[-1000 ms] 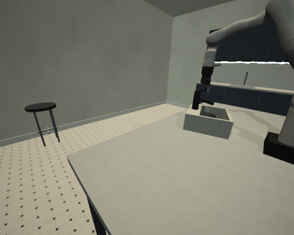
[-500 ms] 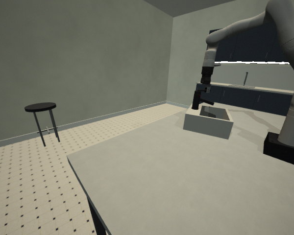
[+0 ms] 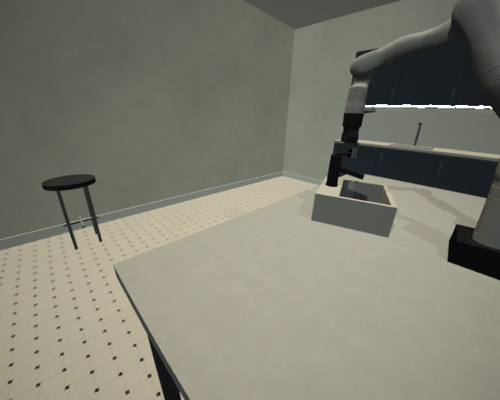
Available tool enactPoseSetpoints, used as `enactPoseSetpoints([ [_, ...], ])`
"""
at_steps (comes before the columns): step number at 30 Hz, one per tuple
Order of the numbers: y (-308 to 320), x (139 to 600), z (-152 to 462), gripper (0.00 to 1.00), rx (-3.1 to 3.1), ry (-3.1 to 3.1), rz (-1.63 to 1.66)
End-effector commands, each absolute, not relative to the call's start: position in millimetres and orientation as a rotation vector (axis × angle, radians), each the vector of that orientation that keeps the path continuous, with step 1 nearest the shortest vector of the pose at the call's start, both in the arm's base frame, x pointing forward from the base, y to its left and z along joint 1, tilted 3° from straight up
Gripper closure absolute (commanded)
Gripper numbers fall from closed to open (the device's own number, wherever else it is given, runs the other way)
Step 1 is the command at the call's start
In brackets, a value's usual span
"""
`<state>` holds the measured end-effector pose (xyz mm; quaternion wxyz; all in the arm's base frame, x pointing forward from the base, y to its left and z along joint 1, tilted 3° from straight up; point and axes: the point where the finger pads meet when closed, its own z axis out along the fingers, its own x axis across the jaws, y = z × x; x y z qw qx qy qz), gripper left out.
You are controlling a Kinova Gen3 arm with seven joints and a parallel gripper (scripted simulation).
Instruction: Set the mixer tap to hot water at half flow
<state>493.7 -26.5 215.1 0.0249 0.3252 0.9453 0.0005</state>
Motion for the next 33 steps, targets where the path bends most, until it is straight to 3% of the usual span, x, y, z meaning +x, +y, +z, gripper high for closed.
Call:
enactPoseSetpoints([
  [1,-26.7,494.4,213.6,1.00,1.014,2.918,-0.001],
  [33,-22.8,491.0,212.7,1.00,1.127,2.873,0.005],
])
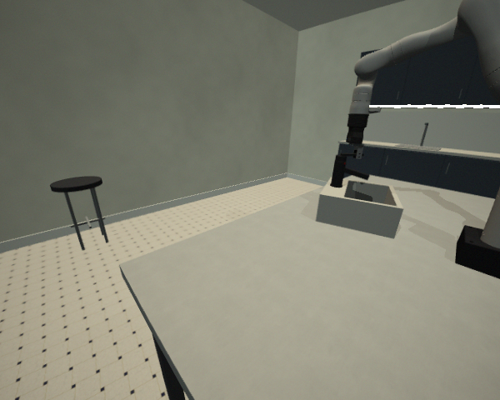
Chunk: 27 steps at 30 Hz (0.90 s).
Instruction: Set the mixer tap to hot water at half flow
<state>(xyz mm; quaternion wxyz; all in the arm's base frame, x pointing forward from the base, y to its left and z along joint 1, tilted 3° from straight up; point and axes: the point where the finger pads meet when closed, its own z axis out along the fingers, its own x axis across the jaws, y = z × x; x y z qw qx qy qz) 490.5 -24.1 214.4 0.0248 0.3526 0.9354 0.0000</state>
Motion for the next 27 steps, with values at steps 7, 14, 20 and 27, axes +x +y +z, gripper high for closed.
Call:
enactPoseSetpoints([
  [7,-20,489,213,1.00,1.194,2.844,0.009],
  [14,-16,485,213,1.00,1.315,2.790,0.013],
  [20,-13,483,212,1.00,1.395,2.752,0.015],
  [27,-7,479,213,1.00,1.549,2.667,0.021],
])
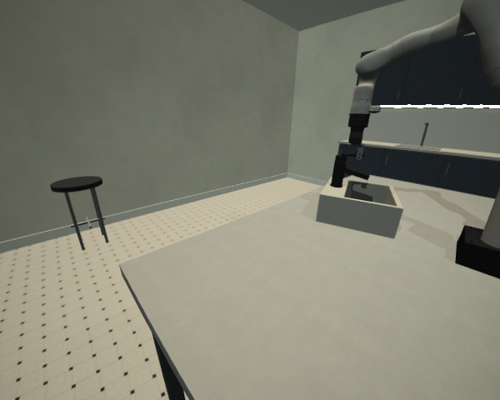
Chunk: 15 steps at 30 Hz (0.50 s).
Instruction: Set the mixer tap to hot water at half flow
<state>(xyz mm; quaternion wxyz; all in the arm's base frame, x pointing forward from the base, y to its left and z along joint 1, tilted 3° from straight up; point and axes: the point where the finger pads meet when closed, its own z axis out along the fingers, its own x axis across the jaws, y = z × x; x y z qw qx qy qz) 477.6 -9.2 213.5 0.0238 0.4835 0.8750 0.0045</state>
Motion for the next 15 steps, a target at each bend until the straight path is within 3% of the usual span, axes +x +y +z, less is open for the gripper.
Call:
enactPoseSetpoints([
  [1,-6,478,213,1.00,1.572,2.654,0.022],
  [15,10,472,212,1.00,1.846,2.473,0.031],
])
